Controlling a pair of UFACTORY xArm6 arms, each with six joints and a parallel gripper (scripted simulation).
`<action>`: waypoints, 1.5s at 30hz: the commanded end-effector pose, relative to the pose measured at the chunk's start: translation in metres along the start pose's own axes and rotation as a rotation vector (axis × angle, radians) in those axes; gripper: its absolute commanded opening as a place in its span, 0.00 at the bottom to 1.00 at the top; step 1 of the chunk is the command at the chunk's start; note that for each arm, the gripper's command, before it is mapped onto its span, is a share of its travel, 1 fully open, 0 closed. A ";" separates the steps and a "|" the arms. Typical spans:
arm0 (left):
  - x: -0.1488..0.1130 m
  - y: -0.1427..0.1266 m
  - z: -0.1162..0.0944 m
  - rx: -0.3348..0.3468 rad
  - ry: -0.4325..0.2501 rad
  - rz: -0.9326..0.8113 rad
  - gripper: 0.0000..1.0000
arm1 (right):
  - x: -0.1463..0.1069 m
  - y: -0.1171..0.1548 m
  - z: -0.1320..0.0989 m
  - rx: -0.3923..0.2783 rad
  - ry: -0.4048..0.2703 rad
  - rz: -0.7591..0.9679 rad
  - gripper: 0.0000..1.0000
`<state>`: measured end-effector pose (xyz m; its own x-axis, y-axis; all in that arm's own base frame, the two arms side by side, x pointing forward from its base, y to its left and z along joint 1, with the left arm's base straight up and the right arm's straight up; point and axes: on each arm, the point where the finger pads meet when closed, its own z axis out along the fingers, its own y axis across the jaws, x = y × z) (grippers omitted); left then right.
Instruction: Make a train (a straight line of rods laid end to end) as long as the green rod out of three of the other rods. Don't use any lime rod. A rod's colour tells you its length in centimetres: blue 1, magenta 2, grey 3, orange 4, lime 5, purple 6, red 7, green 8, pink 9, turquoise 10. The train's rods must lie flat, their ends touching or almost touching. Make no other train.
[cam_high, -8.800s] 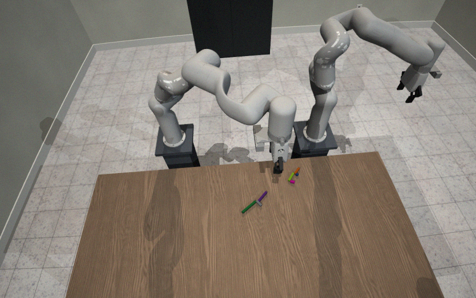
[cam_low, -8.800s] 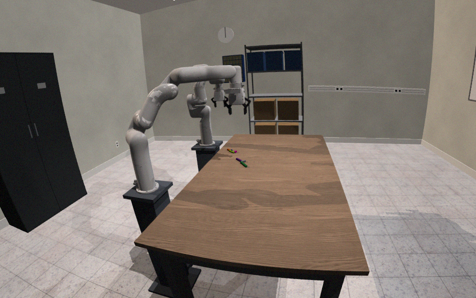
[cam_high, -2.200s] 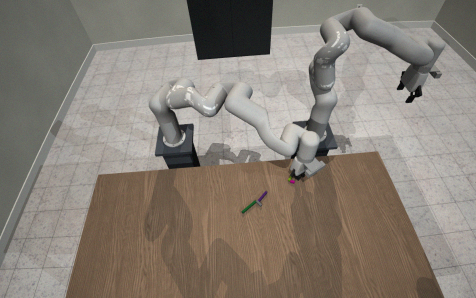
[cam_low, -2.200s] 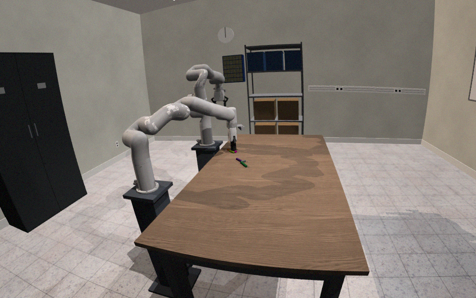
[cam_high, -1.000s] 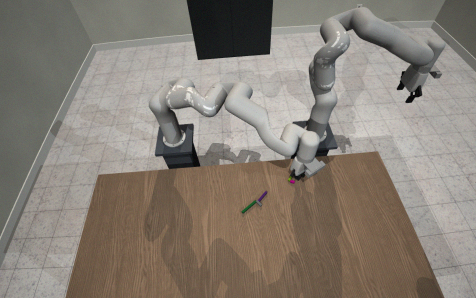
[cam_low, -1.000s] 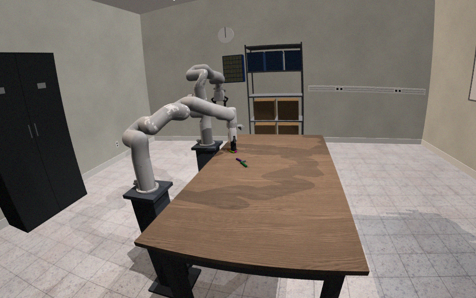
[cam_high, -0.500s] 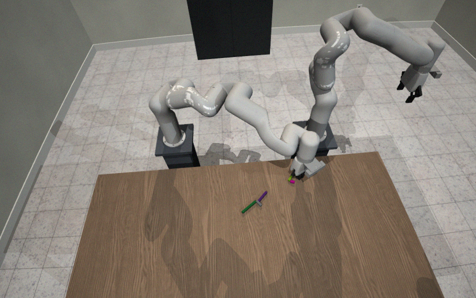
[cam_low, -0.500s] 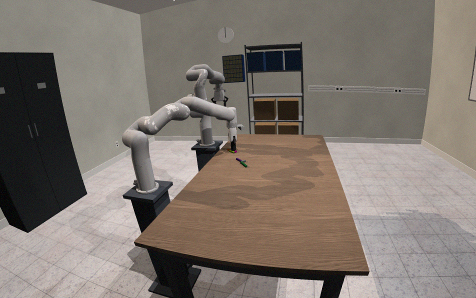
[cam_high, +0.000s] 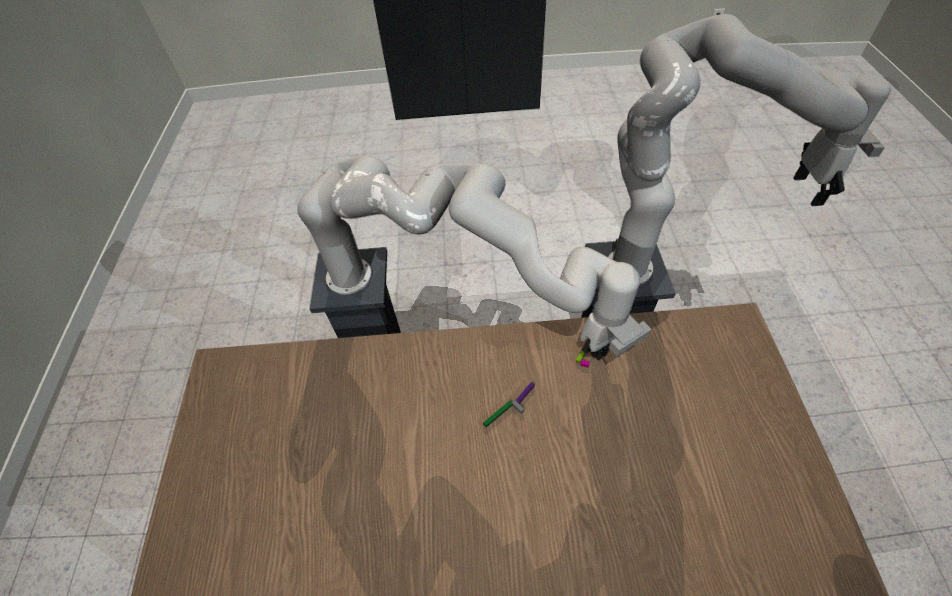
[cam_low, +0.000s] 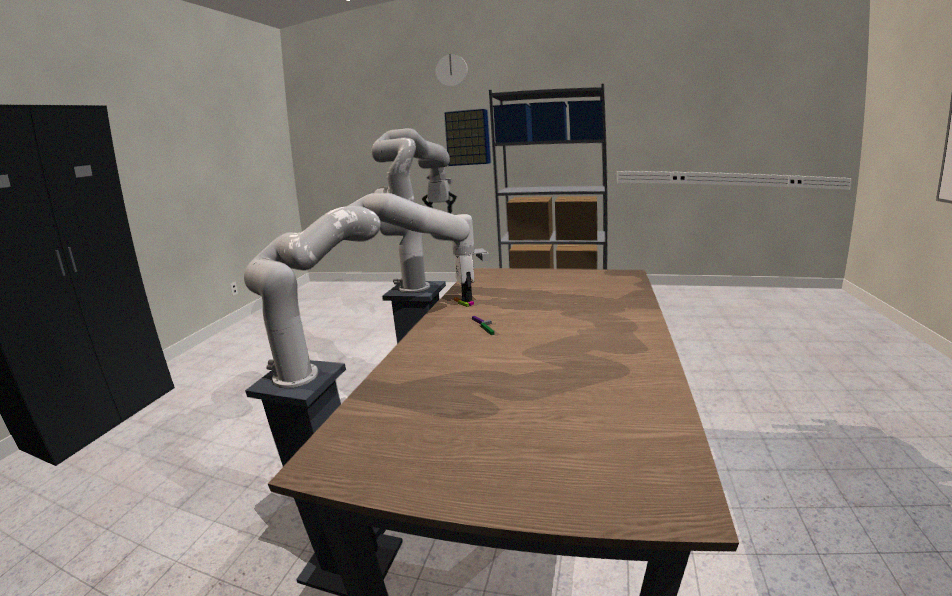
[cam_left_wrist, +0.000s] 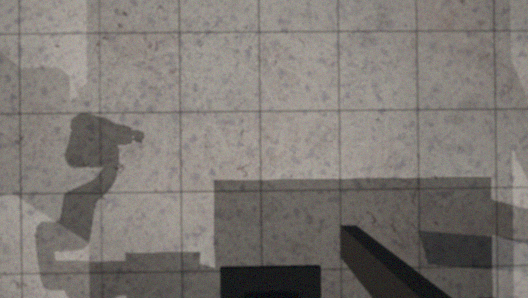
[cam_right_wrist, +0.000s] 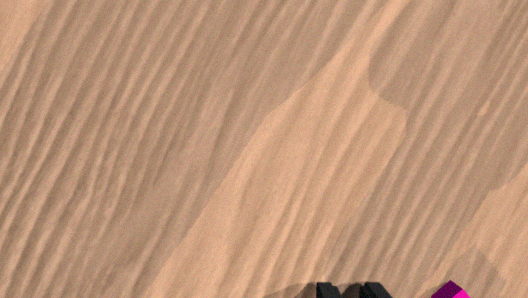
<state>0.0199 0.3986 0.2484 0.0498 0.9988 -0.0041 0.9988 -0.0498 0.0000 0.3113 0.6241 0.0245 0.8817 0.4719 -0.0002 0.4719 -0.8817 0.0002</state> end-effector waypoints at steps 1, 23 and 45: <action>0.001 0.000 -0.002 0.000 0.004 0.000 1.00 | 0.002 -0.001 -0.003 0.004 0.005 0.000 0.06; 0.001 0.000 -0.002 0.000 0.004 0.000 1.00 | 0.001 -0.001 -0.087 0.004 0.005 0.000 0.06; 0.001 0.000 -0.002 0.000 0.004 0.000 1.00 | 0.021 0.043 -0.104 0.004 0.005 0.136 0.06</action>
<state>0.0199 0.3986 0.2484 0.0498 0.9988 -0.0041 0.9988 -0.0498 0.0000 0.3217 0.6154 0.1240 0.9023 0.4310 -0.0049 0.4310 -0.9023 0.0031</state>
